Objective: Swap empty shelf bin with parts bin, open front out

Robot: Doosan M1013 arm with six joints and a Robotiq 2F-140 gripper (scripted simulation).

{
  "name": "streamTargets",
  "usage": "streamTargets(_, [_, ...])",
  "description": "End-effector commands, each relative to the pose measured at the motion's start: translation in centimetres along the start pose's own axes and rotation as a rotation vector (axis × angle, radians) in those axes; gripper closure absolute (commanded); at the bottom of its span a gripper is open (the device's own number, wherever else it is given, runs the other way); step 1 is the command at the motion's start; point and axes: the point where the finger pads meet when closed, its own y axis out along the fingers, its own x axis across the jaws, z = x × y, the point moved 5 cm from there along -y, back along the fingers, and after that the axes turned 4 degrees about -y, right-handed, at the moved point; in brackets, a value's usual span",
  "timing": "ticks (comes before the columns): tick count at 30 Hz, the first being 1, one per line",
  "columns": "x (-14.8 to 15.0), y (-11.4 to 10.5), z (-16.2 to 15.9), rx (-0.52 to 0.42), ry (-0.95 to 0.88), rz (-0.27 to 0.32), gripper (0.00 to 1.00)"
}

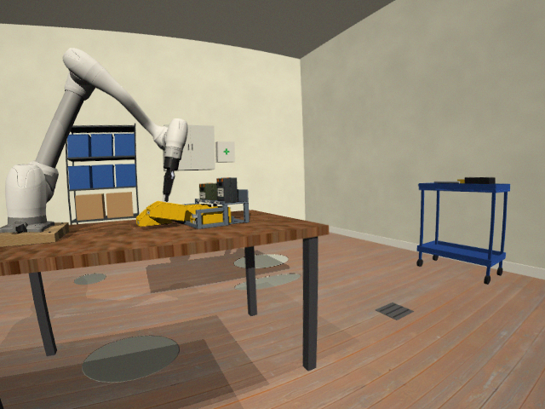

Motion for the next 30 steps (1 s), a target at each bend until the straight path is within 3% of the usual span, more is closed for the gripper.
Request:
streamTargets(1, [0.0,-0.2,0.3,0.000,-0.001,-0.004,0.90])
streamTargets(30, [0.1,-0.5,1.5,0.000,-0.001,-0.004,0.90])
